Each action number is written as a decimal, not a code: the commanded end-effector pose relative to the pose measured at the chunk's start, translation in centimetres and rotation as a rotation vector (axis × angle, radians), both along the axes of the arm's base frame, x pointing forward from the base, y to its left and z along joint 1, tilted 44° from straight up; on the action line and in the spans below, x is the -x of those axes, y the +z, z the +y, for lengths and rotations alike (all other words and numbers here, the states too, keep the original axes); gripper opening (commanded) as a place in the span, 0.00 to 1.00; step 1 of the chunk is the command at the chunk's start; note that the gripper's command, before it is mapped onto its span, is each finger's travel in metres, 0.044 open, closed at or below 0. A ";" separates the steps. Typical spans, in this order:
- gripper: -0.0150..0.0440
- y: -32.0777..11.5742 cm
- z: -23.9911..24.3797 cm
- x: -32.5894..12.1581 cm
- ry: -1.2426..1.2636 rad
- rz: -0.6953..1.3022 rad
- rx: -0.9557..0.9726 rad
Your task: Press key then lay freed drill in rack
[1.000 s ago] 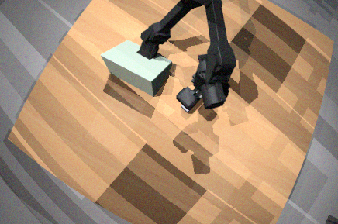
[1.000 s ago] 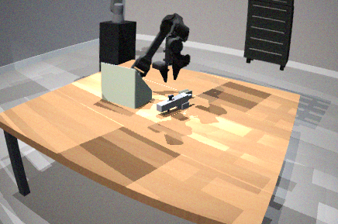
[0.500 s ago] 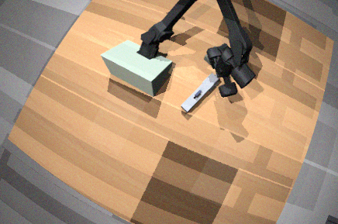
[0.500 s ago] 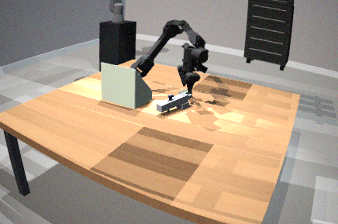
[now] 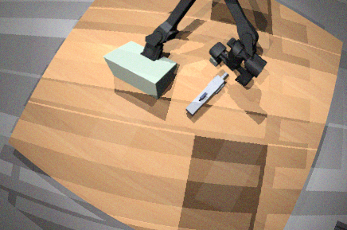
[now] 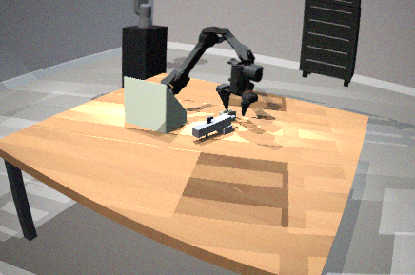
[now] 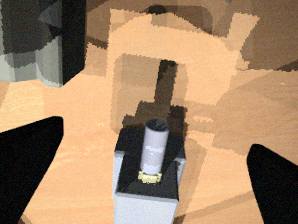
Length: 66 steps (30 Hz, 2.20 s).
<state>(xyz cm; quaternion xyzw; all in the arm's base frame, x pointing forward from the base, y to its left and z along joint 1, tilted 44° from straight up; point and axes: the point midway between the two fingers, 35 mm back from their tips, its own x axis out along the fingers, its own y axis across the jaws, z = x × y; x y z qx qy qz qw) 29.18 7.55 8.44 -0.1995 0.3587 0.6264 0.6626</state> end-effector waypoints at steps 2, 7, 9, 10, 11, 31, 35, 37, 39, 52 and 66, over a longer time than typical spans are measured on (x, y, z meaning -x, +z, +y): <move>1.00 0.2 0.2 0.0 0.009 -0.015 -0.007; 1.00 0.1 0.2 0.0 0.009 -0.015 -0.007; 1.00 0.0 0.3 0.0 0.009 -0.015 -0.007; 1.00 -0.2 0.4 0.0 0.009 -0.015 -0.007; 1.00 -0.3 0.4 0.0 0.009 -0.015 -0.007; 1.00 -3.2 2.0 0.2 0.009 -0.015 -0.007; 1.00 -3.7 2.3 0.3 0.009 -0.015 -0.008; 1.00 -4.0 2.5 0.4 0.009 -0.015 -0.008; 1.00 -4.3 2.7 0.4 0.009 -0.015 -0.008; 0.60 -4.1 2.6 0.4 0.012 -0.022 -0.002; 0.25 -4.1 2.6 0.4 0.012 -0.022 -0.002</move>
